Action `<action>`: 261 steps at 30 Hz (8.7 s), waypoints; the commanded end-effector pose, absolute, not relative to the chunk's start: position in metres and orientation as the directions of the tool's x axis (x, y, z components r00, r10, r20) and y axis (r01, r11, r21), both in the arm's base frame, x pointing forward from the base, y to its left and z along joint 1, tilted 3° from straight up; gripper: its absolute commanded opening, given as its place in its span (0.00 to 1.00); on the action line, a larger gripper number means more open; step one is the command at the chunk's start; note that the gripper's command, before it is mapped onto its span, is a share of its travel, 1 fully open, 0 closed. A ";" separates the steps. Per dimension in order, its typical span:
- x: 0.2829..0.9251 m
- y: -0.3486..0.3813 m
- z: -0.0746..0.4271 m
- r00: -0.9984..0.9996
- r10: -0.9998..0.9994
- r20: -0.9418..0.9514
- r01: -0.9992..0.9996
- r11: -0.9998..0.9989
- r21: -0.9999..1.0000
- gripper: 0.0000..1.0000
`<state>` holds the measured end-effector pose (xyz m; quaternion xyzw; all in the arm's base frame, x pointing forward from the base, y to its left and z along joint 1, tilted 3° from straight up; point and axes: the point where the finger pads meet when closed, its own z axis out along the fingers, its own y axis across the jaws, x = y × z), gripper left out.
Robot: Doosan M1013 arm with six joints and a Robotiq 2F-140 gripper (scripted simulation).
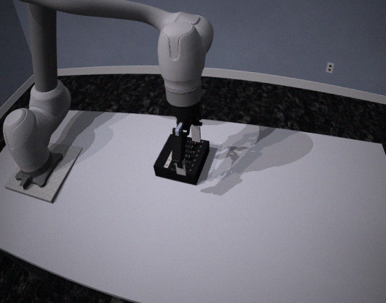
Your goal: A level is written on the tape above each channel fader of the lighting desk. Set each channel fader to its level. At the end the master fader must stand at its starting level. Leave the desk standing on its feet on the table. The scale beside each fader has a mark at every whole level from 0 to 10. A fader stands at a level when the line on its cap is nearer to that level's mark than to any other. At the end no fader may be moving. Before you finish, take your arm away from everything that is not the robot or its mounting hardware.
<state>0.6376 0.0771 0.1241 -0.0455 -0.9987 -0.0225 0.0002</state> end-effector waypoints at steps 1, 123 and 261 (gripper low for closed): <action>0.639 0.076 0.123 -0.996 0.092 0.003 0.092 0.995 0.045 0.00; 0.639 0.077 0.099 -0.996 0.092 0.003 0.092 0.995 0.045 0.00; 0.615 0.080 0.088 -0.996 0.092 0.003 0.092 0.995 0.045 0.00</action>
